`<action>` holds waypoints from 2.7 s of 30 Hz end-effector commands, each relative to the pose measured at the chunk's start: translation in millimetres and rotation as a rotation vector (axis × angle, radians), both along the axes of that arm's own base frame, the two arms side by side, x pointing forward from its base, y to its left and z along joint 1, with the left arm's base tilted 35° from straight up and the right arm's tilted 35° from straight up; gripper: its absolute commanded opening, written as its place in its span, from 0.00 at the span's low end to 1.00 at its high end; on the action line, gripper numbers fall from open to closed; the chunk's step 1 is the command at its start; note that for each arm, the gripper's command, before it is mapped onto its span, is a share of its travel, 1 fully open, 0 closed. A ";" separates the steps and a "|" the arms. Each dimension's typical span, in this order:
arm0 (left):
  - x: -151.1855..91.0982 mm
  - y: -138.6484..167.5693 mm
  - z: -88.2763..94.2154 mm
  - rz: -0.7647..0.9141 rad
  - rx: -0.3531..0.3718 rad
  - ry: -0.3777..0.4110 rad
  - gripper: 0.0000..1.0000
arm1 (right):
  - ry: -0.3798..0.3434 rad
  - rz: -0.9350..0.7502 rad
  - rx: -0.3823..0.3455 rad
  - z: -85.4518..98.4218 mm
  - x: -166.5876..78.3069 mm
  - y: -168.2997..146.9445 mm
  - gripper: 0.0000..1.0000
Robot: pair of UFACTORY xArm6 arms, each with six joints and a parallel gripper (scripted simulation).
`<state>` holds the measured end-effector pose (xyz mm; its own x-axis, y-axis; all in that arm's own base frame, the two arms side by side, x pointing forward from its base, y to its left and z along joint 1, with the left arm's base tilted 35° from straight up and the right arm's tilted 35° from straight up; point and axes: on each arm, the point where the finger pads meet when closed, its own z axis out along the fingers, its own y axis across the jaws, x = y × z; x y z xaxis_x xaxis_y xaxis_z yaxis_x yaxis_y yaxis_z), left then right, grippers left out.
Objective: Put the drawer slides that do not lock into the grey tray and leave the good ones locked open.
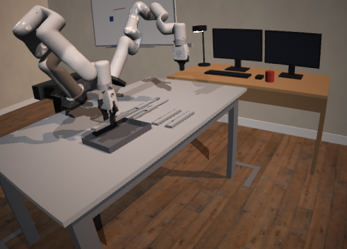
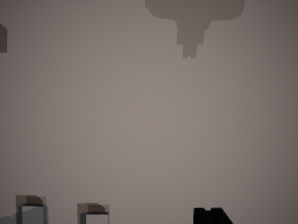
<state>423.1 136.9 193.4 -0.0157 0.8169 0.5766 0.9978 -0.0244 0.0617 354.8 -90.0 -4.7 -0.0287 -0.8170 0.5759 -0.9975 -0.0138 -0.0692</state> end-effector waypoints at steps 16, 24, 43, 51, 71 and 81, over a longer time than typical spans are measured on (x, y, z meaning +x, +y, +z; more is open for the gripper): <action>1.0 -0.4 1.3 -0.001 0.000 -0.004 0.00 | -0.003 0.001 0.000 -27.1 3.2 -20.1 0.00; 1.0 -0.4 1.3 -0.001 0.000 -0.004 0.00 | -0.002 0.001 0.000 -42.2 4.3 -31.3 0.00; 1.0 -0.4 1.3 -0.001 0.000 -0.004 0.00 | -0.002 0.001 0.000 -49.0 4.8 -36.2 0.67; 1.0 -0.4 1.3 -0.001 0.000 -0.004 0.00 | -0.002 0.001 0.000 -49.0 4.8 -36.2 0.67; 1.0 -0.4 1.3 -0.001 0.000 -0.004 0.00 | -0.003 0.001 0.000 -21.9 2.8 -17.1 0.67; 1.0 -0.4 1.3 -0.001 0.000 -0.004 0.00 | -0.003 0.001 0.001 17.5 -0.3 10.8 0.67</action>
